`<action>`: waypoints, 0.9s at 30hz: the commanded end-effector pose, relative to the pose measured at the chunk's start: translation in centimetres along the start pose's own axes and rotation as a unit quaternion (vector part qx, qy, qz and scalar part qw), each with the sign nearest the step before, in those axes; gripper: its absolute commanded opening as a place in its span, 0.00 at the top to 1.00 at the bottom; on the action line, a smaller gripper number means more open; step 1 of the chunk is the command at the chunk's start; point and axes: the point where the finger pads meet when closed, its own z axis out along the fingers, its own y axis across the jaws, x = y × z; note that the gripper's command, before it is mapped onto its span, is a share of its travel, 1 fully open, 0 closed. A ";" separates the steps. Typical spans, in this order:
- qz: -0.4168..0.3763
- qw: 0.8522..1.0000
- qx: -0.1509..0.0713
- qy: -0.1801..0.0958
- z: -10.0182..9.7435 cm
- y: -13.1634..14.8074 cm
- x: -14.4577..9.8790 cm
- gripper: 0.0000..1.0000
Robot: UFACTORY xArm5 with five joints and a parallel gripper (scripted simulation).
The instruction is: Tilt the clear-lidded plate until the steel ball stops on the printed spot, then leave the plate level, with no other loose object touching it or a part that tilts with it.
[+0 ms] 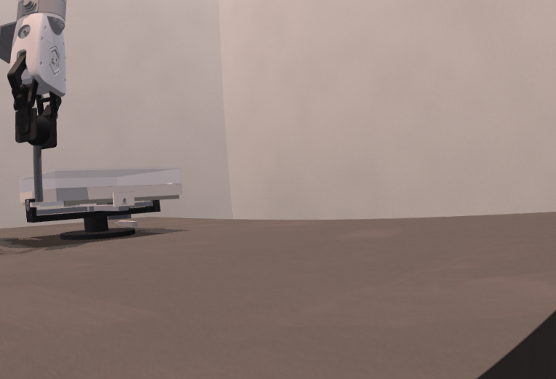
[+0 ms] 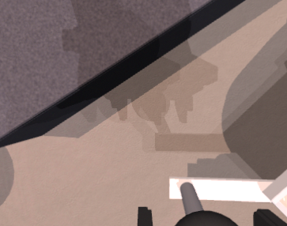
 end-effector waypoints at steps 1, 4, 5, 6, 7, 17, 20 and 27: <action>0.000 1.000 -0.001 -0.001 -0.1 0.1 -0.1 0.38; 0.000 1.000 -0.001 -0.001 -0.1 0.1 -0.1 0.38; 0.000 1.000 -0.001 -0.001 -0.1 0.1 -0.1 0.38; 0.000 1.000 -0.001 -0.001 -0.1 0.1 -0.1 0.38; 0.000 1.000 -0.001 -0.001 -0.1 0.1 -0.1 0.38; 0.000 1.000 -0.001 -0.001 -0.1 0.1 -0.1 1.00; 0.000 1.000 -0.001 -0.001 -0.1 0.1 -0.1 1.00; 0.000 1.000 -0.001 -0.001 -0.1 0.1 -0.1 1.00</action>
